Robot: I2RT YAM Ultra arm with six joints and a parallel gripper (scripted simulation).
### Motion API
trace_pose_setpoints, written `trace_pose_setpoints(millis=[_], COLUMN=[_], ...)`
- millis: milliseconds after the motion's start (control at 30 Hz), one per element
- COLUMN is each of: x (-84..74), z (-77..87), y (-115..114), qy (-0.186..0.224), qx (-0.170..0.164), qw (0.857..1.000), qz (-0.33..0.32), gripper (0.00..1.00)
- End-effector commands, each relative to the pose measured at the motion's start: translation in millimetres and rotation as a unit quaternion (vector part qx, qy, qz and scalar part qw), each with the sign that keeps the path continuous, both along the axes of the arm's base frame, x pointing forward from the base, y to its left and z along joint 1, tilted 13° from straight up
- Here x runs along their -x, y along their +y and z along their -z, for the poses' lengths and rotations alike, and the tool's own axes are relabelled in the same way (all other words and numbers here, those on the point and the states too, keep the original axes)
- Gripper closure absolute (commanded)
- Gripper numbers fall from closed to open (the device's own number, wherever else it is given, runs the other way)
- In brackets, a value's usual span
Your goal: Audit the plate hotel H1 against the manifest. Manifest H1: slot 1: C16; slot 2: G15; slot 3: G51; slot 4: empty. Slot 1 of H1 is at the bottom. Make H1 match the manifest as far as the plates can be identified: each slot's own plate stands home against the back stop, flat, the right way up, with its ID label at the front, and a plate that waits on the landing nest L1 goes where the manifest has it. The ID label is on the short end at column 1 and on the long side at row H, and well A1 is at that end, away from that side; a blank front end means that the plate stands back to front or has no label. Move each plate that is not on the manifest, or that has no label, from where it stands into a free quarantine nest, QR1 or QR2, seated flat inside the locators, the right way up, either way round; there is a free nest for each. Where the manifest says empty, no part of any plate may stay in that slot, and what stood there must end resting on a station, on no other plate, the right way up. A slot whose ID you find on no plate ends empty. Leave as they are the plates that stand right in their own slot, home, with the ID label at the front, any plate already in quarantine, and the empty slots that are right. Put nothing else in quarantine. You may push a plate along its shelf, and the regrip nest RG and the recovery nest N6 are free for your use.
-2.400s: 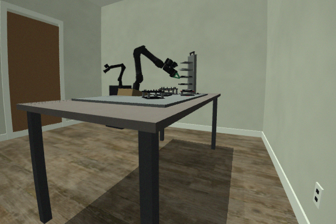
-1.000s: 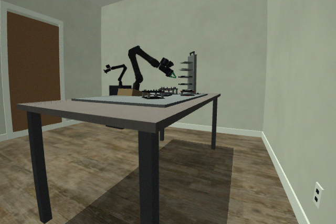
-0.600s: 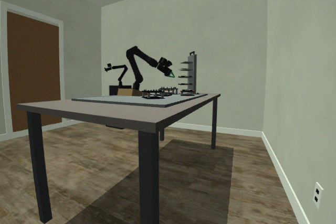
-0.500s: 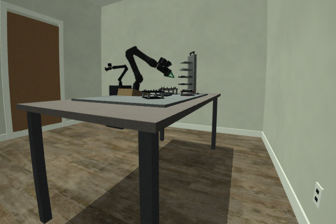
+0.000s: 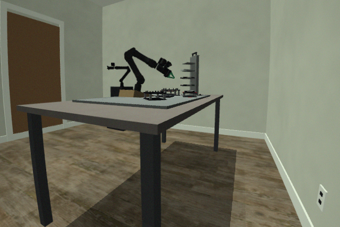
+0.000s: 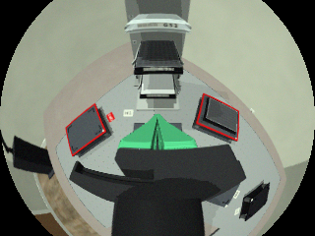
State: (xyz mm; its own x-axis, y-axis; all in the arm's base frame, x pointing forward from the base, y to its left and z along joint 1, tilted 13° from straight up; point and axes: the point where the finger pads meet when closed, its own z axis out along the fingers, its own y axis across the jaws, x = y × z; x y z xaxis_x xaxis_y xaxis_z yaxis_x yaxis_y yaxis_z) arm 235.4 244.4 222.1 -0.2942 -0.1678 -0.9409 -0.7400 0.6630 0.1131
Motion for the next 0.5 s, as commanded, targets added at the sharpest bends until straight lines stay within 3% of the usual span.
trace_pose_setpoints(millis=[0,33,133,200,267,300,467], x=[4.1,4.3,8.7,10.1,12.8,11.6,11.7], z=[-1.6,-7.9,1.0,-4.6,-0.2,-16.6,-6.2], y=[-9,-9,-14,-16,-18,-17,-15], qy=[-0.004,-0.009,-0.003,-0.008,-0.005,-0.017,-0.008], qx=[-0.001,-0.006,0.000,-0.005,-0.002,-0.012,-0.006], qw=[1.000,1.000,1.000,1.000,1.000,1.000,1.000], qz=[0.003,0.003,0.003,0.003,0.003,0.003,0.002], gripper=[1.00,1.00,1.00,1.00,1.00,1.00,1.00])
